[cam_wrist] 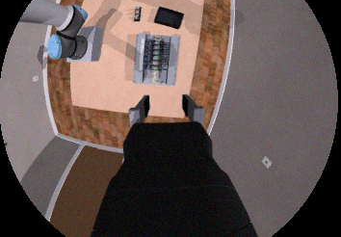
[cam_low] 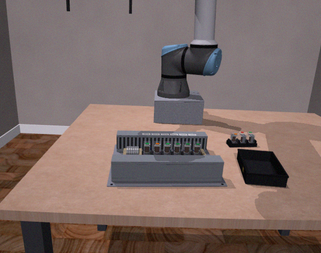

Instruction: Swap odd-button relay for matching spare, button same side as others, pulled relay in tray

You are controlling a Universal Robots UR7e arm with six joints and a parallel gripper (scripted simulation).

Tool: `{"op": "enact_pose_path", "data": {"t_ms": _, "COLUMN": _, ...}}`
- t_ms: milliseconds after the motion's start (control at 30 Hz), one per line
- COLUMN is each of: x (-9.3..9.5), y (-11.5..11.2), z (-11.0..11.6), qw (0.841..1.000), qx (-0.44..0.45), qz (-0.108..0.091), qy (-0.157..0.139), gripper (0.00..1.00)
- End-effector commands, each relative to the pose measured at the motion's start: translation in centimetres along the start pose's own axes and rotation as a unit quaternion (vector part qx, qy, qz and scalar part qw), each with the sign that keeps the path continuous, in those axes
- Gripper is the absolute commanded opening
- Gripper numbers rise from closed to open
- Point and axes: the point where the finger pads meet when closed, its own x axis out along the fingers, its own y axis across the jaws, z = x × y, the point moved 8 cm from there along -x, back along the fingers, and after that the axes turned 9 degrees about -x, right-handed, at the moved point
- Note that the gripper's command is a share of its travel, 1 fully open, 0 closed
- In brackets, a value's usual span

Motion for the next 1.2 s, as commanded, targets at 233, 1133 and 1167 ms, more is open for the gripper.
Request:
{"op": "enact_pose_path", "data": {"t_ms": 233, "x": -3.7, "y": 1.4, "z": -4.5, "qw": 1.000, "qx": 0.000, "qz": 0.000, "qy": 0.000, "gripper": 1.00}}
{"op": "enact_pose_path", "data": {"t_ms": 1133, "x": -8.0, "y": 3.0, "z": -9.9, "qw": 1.000, "qx": 0.000, "qz": 0.001, "qy": 0.000, "gripper": 1.00}}
{"op": "enact_pose_path", "data": {"t_ms": 1167, "x": -8.4, "y": 3.1, "z": -10.4, "qw": 1.000, "qx": 0.000, "qz": 0.001, "qy": 0.000, "gripper": 1.00}}
